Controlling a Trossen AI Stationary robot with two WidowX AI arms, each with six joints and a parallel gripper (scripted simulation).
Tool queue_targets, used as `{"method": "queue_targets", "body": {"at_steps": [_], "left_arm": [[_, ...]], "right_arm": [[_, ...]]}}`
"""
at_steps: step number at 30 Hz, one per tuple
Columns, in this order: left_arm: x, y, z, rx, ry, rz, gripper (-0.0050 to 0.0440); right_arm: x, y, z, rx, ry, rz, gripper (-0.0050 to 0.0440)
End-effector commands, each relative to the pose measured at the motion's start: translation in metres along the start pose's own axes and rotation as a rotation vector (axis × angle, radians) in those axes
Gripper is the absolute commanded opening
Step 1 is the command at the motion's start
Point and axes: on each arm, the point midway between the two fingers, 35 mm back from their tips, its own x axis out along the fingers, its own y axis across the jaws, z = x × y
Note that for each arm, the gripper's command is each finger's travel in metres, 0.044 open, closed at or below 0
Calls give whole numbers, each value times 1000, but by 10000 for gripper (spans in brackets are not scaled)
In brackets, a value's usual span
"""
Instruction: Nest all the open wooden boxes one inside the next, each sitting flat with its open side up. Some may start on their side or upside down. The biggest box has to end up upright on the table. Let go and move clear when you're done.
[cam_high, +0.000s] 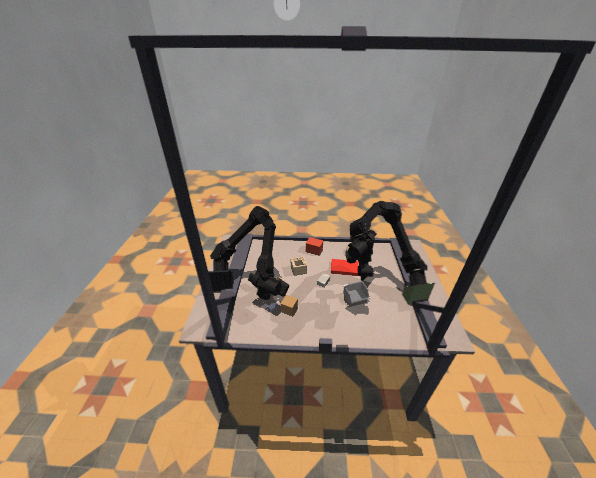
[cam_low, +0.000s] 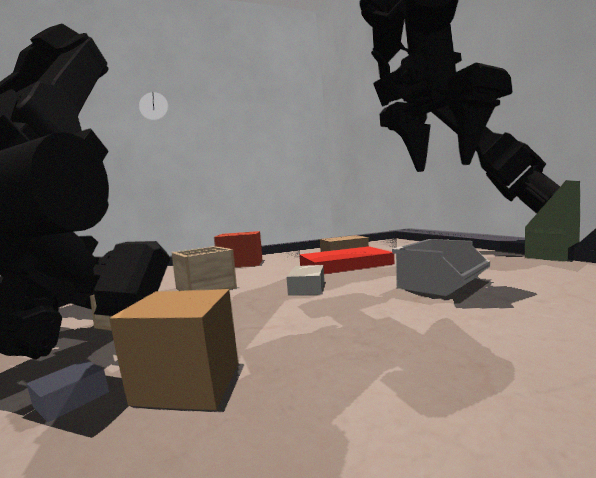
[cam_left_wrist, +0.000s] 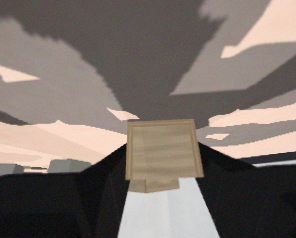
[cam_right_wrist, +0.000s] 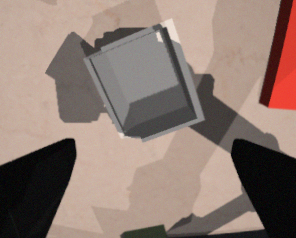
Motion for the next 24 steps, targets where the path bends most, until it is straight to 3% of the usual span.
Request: {"method": "queue_targets", "body": {"at_steps": [1,10,12,18,24], "left_arm": [[2,3,0,-17,10,-10,48],[2,3,-3,-30,12,-7,264],[2,3,-3,-30,12,-7,264],[2,3,-3,-30,12,-7,400],[2,3,-3,-30,12,-7,400]], "right_arm": [[-4,0,3,12,-10,7,400],[-4,0,3,12,-10,7,400],[-4,0,3,12,-10,7,400],[-4,0,3,12,-10,7,400],[-4,0,3,12,-10,7,400]]}}
